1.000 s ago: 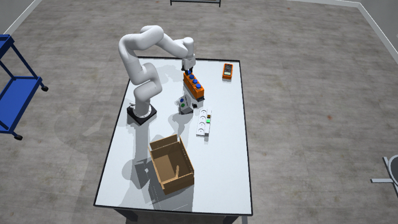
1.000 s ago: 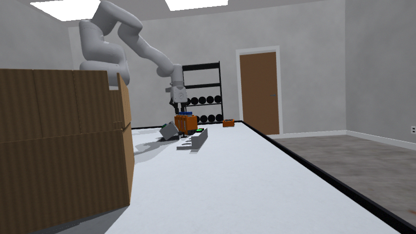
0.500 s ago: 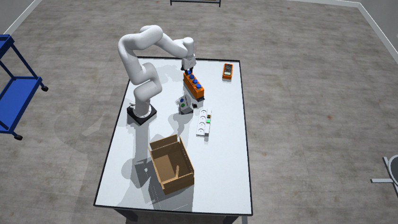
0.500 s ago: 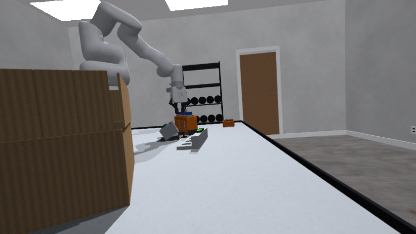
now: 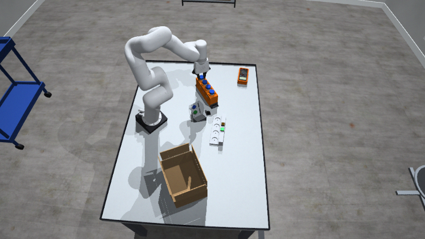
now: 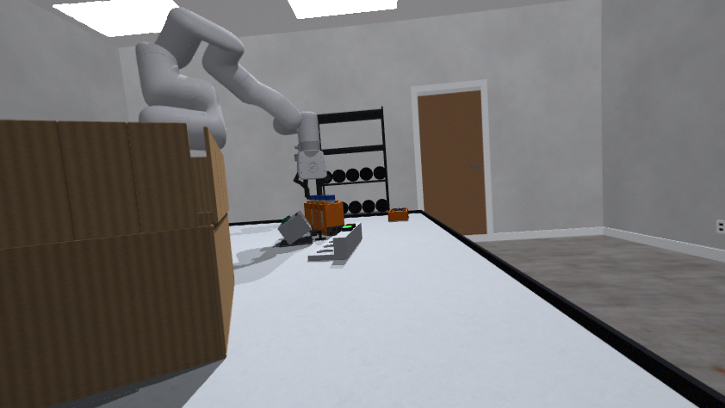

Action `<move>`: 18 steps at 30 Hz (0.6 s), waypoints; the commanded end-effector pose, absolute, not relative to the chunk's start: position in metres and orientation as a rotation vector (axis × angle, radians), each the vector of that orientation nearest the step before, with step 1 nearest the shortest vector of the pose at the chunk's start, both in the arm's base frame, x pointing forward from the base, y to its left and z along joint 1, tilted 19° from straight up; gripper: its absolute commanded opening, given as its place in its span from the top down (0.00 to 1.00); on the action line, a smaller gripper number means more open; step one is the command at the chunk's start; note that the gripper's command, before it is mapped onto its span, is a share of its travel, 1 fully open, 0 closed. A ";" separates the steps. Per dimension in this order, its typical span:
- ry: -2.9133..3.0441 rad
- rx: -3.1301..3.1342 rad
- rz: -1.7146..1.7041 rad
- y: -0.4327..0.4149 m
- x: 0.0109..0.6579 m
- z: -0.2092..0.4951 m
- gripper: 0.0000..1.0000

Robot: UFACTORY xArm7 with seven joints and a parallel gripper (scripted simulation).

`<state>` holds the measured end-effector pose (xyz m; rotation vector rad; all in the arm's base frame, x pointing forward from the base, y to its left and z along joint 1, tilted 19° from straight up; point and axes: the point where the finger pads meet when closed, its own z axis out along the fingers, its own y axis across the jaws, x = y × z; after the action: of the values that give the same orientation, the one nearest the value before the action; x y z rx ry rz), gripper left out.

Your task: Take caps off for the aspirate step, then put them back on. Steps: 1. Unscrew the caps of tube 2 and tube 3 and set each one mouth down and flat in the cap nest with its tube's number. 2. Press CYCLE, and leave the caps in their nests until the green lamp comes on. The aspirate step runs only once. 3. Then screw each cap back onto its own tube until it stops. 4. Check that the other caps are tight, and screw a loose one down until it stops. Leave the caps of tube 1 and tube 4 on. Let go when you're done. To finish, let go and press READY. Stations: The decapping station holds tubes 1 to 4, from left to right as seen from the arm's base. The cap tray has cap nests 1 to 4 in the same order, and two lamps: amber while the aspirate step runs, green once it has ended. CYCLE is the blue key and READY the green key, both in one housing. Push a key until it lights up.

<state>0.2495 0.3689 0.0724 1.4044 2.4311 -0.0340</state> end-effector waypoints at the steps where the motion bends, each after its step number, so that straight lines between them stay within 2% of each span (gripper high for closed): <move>1: 2.378 1.492 -0.012 0.370 0.250 0.074 1.00; 6: 2.341 1.549 0.000 0.370 0.250 0.074 1.00; 7: 2.341 1.549 0.000 0.370 0.250 0.074 0.54; 18: 2.341 1.549 0.000 0.371 0.249 0.077 0.54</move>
<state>0.2495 0.3687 0.0725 1.5500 2.3391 -0.0066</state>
